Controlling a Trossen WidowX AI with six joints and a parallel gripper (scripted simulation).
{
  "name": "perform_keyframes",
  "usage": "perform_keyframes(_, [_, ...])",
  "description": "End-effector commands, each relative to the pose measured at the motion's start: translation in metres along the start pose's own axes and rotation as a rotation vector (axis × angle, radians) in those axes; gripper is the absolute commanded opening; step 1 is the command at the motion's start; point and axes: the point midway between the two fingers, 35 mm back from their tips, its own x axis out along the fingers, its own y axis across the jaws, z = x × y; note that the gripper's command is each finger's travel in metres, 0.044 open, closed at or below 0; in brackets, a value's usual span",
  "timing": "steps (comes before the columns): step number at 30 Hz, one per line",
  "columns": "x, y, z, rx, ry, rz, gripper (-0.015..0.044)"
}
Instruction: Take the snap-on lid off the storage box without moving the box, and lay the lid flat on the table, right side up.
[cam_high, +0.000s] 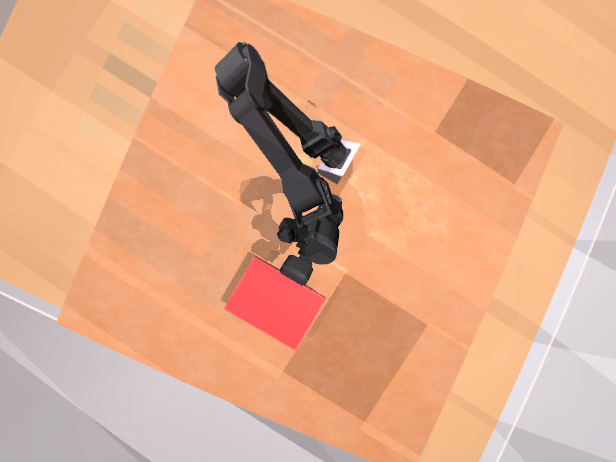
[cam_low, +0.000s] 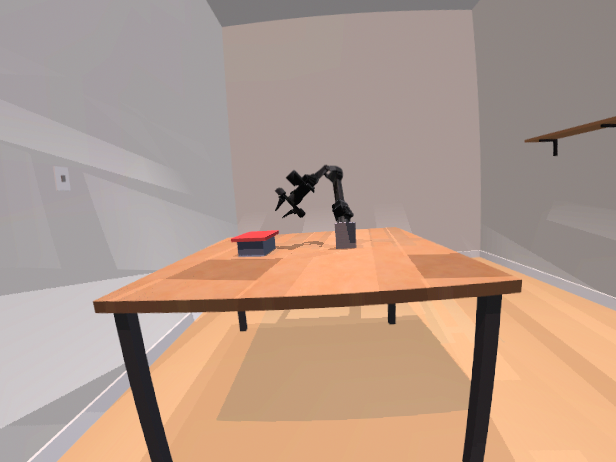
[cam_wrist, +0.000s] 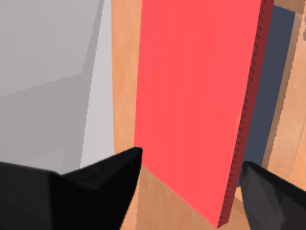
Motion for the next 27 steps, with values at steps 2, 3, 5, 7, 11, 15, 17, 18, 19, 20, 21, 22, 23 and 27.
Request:
perform_keyframes(2, [-0.002, 0.002, 0.000, -0.001, 0.000, 0.001, 0.0235])
perform_keyframes(3, [0.000, 0.002, -0.001, -0.012, -0.006, 0.005, 0.0235])
perform_keyframes(5, [0.001, 0.001, -0.002, -0.016, -0.008, 0.007, 0.0235])
perform_keyframes(7, [0.012, -0.009, -0.004, -0.016, -0.007, 0.005, 0.0235])
perform_keyframes(11, [0.039, -0.042, -0.002, -0.017, -0.009, 0.007, 0.0235])
perform_keyframes(15, [0.042, -0.047, 0.000, -0.017, -0.010, 0.008, 0.0235])
perform_keyframes(17, [0.043, -0.047, 0.000, -0.017, -0.010, 0.008, 0.0235])
perform_keyframes(18, [0.044, -0.047, 0.000, -0.017, -0.010, 0.007, 0.0235])
perform_keyframes(19, [0.045, -0.047, -0.001, -0.017, -0.010, 0.007, 0.0235])
perform_keyframes(20, [0.046, -0.047, -0.001, -0.017, -0.010, 0.006, 0.0235])
perform_keyframes(21, [0.047, -0.046, -0.001, -0.017, -0.009, 0.006, 0.0235])
perform_keyframes(22, [0.049, -0.046, -0.001, -0.016, -0.009, 0.005, 0.0235])
perform_keyframes(23, [0.051, -0.046, -0.001, -0.016, -0.009, 0.005, 0.0235])
perform_keyframes(27, [0.057, -0.046, -0.001, -0.015, -0.008, 0.003, 0.0235])
